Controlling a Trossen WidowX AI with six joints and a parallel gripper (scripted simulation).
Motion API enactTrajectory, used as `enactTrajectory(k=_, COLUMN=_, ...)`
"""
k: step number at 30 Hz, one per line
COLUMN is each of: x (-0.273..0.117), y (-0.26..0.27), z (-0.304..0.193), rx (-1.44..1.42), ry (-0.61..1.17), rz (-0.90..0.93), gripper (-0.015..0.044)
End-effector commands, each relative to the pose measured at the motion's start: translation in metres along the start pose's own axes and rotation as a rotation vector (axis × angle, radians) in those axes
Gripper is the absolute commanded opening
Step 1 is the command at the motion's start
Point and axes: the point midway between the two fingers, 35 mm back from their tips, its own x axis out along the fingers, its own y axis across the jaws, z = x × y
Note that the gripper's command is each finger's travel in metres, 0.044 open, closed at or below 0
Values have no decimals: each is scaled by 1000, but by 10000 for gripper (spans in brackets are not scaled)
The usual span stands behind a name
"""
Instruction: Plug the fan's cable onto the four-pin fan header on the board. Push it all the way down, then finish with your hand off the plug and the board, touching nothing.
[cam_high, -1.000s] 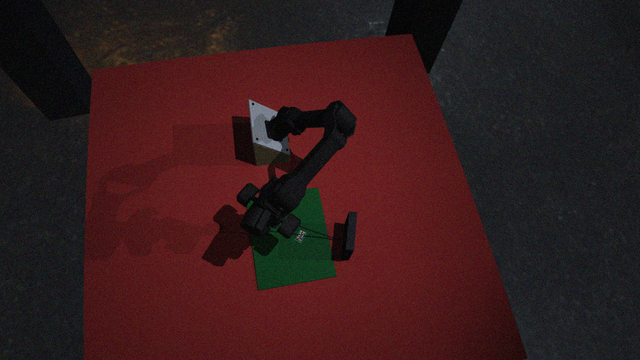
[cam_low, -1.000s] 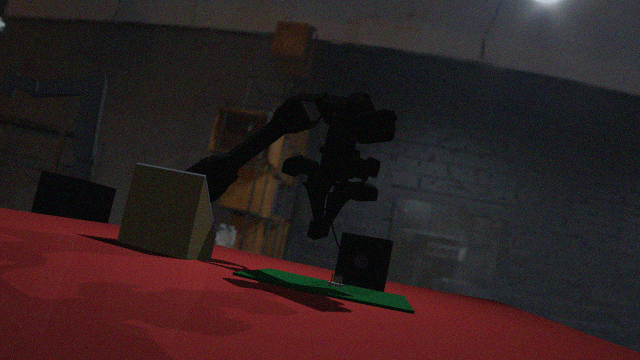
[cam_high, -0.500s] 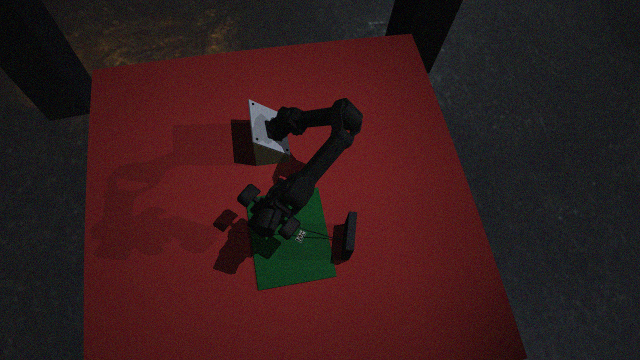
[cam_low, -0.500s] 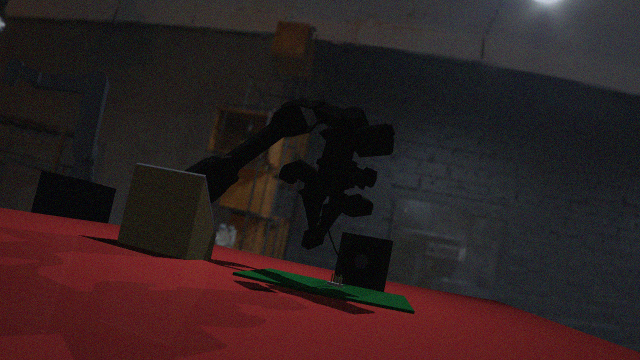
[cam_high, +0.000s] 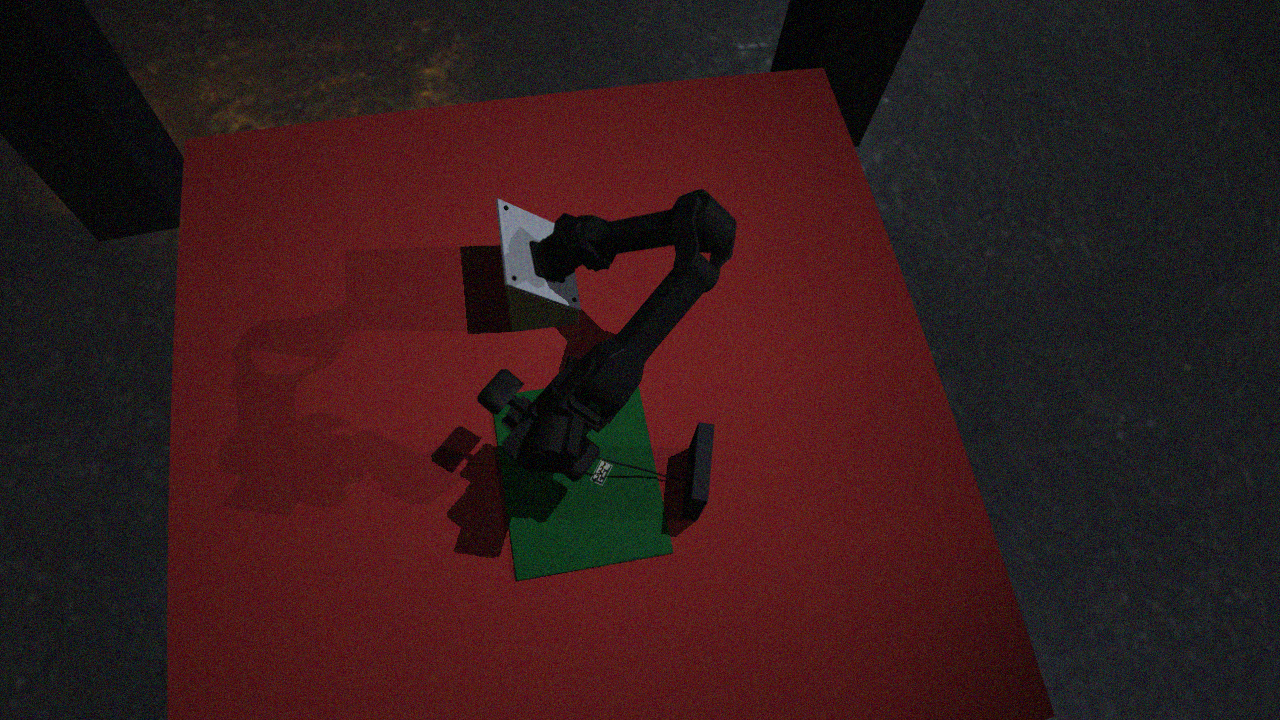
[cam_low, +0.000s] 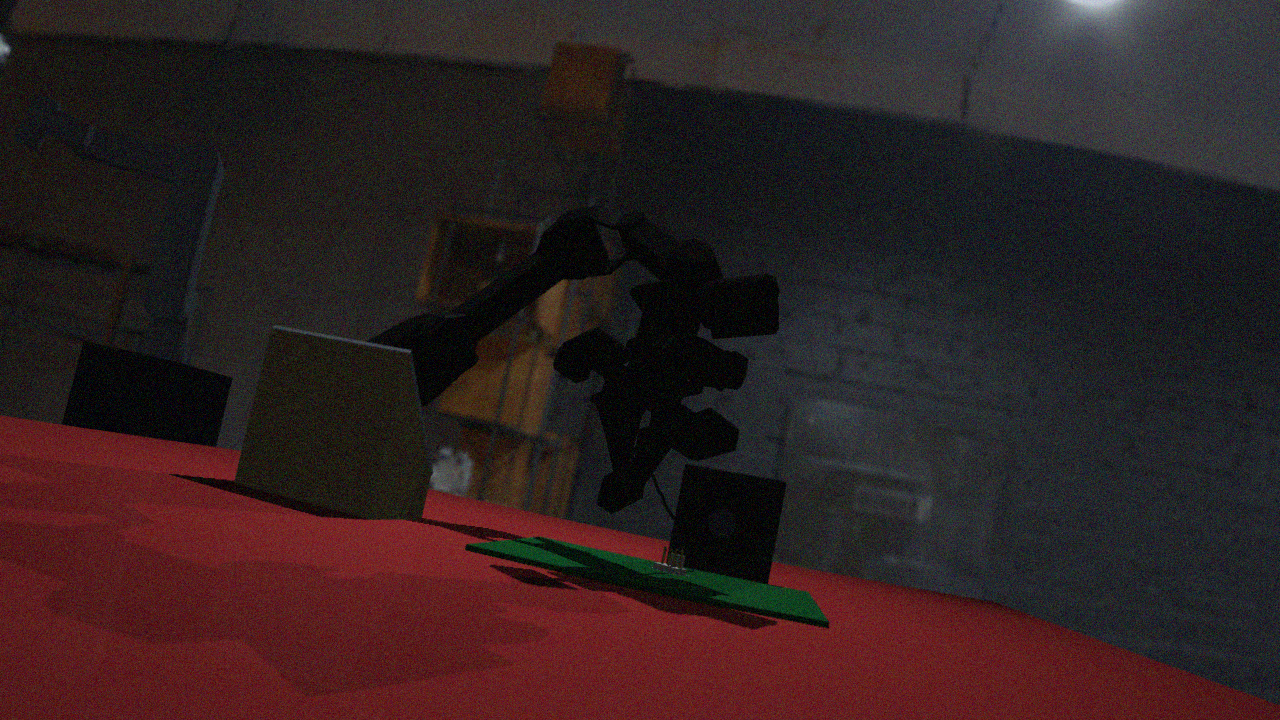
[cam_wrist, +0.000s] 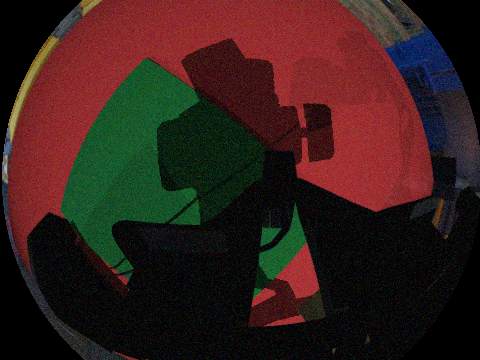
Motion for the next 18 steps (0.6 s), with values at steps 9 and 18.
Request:
enactTrajectory(k=9, x=8, y=-1, z=-1, rx=8, ry=-135, rz=-64, gripper=0)
enactTrajectory(k=18, x=12, y=0, z=-1, rx=13, ry=-235, rz=-90, gripper=0)
